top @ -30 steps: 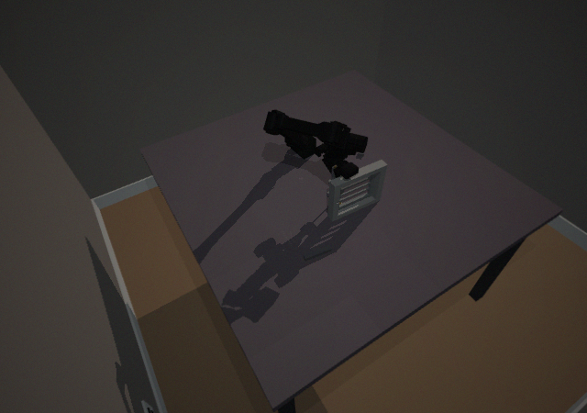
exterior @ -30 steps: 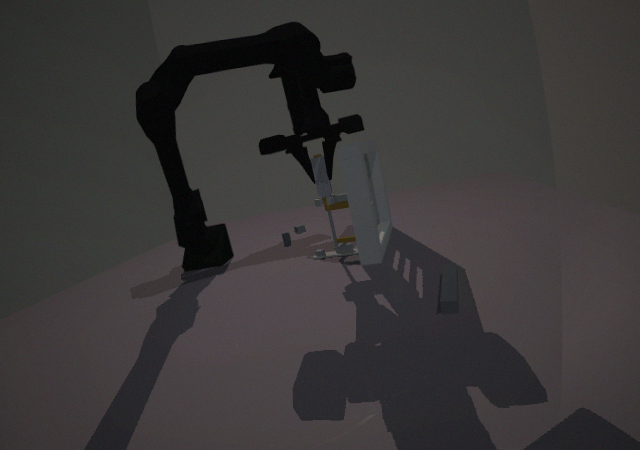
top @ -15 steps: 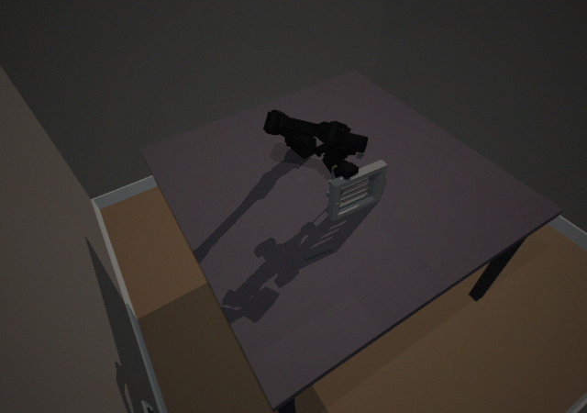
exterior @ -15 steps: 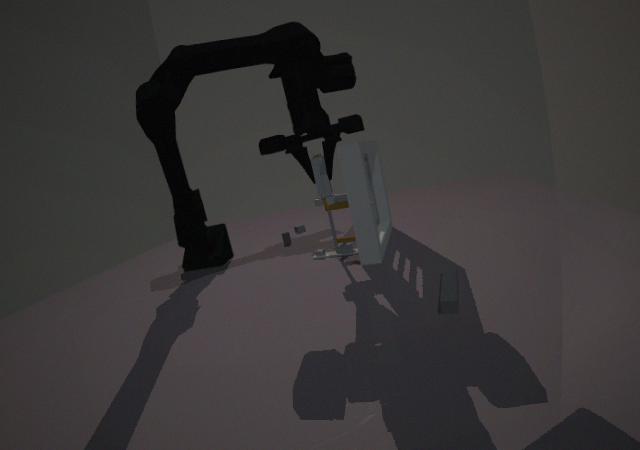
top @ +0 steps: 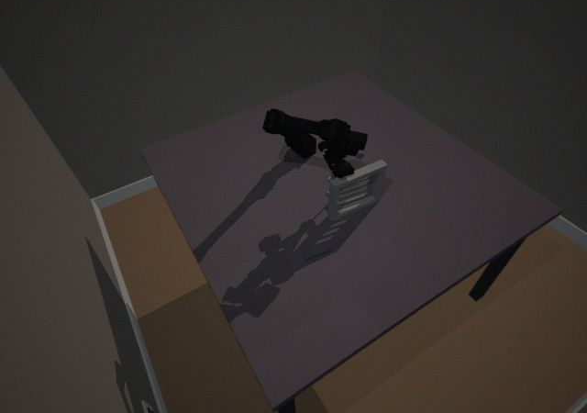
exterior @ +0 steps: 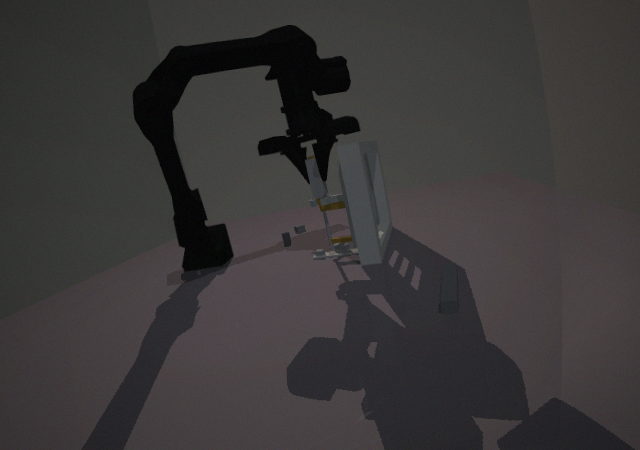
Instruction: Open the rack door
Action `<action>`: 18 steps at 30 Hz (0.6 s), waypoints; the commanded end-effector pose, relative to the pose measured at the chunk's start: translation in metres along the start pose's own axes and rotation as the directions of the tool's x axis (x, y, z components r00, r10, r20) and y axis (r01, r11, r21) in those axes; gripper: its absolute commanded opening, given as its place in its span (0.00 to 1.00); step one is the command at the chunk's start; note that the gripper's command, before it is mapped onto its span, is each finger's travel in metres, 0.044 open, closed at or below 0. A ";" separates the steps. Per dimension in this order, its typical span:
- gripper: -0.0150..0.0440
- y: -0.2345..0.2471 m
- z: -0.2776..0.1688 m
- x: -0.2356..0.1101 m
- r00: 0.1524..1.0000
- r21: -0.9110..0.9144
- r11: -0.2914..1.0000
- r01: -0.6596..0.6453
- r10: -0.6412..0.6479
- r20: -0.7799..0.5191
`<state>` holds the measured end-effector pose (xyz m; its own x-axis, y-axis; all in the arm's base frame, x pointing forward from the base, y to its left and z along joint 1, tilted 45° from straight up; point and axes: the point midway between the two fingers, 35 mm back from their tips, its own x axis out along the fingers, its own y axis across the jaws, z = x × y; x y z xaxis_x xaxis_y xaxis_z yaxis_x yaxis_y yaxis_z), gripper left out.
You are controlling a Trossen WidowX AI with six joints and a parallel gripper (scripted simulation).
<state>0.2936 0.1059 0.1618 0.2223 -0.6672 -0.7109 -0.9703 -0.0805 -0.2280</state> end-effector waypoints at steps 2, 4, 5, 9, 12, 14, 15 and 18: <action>0.29 0.007 0.003 -0.001 1.000 0.079 0.997 -0.005 0.005 0.003; 0.29 0.009 0.004 -0.001 1.000 0.113 0.994 -0.006 0.006 0.002; 0.29 0.011 0.005 -0.001 1.000 0.129 0.992 -0.007 0.007 0.002; 0.29 0.018 0.009 -0.001 1.000 0.187 0.982 -0.010 0.010 -0.001; 0.29 0.021 0.010 -0.001 1.000 0.235 0.972 -0.011 0.012 -0.002; 0.29 0.024 0.012 -0.001 1.000 0.266 0.964 -0.012 0.013 -0.003; 0.29 0.025 0.013 -0.001 1.000 0.282 0.959 -0.012 0.013 -0.003; 0.29 0.030 0.016 -0.001 1.000 0.329 0.944 -0.012 0.015 -0.004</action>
<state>0.2677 0.1138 0.1469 0.2043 -0.6744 -0.7095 -0.9116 0.1330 -0.3889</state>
